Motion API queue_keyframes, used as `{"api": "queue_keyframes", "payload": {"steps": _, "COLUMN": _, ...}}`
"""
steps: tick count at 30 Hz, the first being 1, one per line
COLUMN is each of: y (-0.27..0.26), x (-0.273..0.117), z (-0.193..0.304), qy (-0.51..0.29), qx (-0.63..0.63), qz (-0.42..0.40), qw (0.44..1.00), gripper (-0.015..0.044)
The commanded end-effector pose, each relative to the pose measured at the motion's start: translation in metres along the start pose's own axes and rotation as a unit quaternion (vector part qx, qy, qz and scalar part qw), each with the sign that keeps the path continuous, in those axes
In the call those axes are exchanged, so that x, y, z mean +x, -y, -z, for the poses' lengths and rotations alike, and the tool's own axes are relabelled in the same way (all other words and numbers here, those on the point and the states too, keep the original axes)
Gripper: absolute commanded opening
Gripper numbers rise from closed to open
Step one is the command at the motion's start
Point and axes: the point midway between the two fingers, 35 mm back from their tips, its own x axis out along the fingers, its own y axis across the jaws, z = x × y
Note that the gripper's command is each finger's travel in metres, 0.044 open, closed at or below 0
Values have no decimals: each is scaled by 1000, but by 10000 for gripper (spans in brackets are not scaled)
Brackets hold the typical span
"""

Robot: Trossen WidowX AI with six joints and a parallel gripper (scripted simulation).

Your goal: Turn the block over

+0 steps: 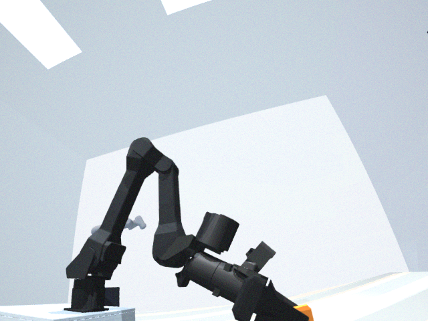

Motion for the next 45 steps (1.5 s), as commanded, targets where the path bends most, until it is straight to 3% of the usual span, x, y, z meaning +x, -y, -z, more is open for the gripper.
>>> {"api": "queue_keyframes", "payload": {"steps": 1, "y": -3, "x": -2, "z": -15, "qy": -70, "qx": -14, "qz": -6, "qw": 997, "gripper": 440}}
{"api": "queue_keyframes", "payload": {"steps": 7, "y": -1, "x": -27, "z": -36, "qy": -165, "qx": -6, "qz": -4, "qw": 986, "gripper": 440}}
{"api": "queue_keyframes", "payload": {"steps": 16, "y": 1, "x": -56, "z": -49, "qy": -220, "qx": 4, "qz": -1, "qw": 975, "gripper": 440}}
{"api": "queue_keyframes", "payload": {"steps": 34, "y": 1, "x": -56, "z": -50, "qy": -223, "qx": 4, "qz": -1, "qw": 975, "gripper": 440}}
{"api": "queue_keyframes", "payload": {"steps": 45, "y": 1, "x": -38, "z": -77, "qy": -380, "qx": 2, "qz": -1, "qw": 925, "gripper": 440}}
